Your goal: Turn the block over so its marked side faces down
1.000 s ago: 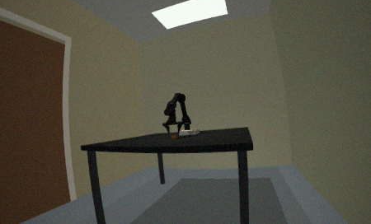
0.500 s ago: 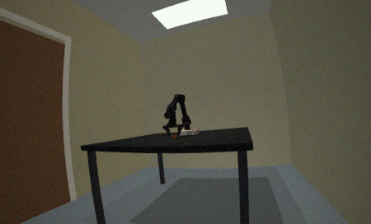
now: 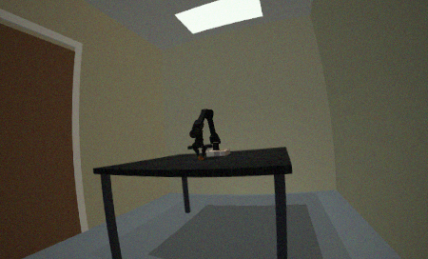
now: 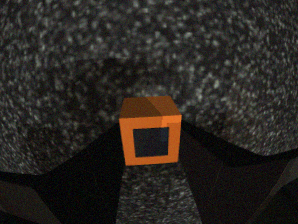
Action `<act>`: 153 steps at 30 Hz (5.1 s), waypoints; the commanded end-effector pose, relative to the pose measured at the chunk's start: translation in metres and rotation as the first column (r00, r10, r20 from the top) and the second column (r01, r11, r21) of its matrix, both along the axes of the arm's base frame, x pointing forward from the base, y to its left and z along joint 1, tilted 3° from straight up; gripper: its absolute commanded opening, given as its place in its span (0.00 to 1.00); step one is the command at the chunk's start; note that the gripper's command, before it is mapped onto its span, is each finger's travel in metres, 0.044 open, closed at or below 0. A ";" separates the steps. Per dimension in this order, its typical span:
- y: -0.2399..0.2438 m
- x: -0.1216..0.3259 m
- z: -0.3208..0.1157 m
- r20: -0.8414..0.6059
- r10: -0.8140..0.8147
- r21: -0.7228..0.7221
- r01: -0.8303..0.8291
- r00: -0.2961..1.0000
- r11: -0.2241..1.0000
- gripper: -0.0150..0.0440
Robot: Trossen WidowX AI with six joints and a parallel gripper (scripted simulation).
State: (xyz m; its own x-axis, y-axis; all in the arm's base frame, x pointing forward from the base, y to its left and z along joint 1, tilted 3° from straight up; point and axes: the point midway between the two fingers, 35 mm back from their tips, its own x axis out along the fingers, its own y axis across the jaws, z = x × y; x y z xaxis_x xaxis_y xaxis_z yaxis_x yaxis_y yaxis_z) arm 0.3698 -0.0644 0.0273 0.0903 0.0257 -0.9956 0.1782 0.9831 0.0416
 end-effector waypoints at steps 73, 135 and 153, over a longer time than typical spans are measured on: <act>-0.002 0.006 -0.004 0.623 0.018 -0.112 0.066 0.782 0.992 0.25; 0.001 -0.008 -0.011 0.856 0.057 -0.140 0.124 0.514 0.982 1.00; 0.001 -0.008 -0.011 0.856 0.057 -0.140 0.124 0.514 0.982 1.00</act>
State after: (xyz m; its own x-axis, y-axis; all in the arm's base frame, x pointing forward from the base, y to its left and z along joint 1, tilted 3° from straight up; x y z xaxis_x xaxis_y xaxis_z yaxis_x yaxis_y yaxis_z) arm 0.3627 -0.0628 0.0164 0.8961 -0.1411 -0.4207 0.1715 0.9846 0.0350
